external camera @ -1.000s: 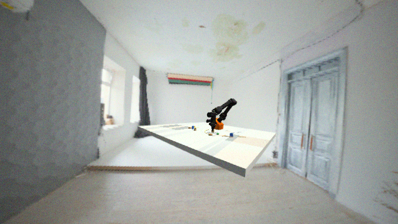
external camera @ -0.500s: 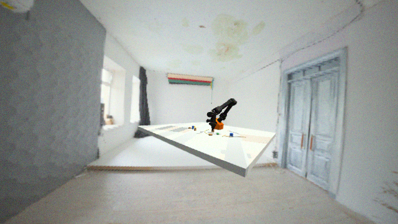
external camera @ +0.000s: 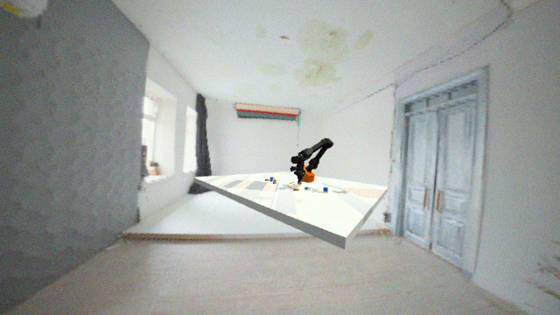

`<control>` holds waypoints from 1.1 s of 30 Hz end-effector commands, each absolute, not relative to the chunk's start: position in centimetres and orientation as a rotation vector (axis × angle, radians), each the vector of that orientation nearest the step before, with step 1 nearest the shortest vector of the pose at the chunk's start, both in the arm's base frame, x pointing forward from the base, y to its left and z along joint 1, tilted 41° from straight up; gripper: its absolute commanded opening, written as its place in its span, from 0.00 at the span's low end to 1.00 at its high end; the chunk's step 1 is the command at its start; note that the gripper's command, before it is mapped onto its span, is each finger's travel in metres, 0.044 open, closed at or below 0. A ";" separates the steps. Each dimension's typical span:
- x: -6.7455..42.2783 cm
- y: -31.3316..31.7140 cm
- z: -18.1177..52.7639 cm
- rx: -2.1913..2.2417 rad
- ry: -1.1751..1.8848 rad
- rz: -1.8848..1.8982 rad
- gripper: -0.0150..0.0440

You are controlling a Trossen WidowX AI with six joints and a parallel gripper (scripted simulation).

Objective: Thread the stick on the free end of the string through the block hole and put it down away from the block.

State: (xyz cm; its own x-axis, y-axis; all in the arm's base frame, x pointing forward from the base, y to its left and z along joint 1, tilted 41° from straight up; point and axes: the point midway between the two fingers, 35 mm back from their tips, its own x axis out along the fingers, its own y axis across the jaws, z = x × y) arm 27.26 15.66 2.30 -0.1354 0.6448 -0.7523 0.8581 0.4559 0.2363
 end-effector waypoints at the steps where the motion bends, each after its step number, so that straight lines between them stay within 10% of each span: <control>1: 27.3 15.5 2.5 1.265 1.855 -0.317 0.25; 33: 25.9 17.8 3.3 1.075 1.457 -0.569 0.25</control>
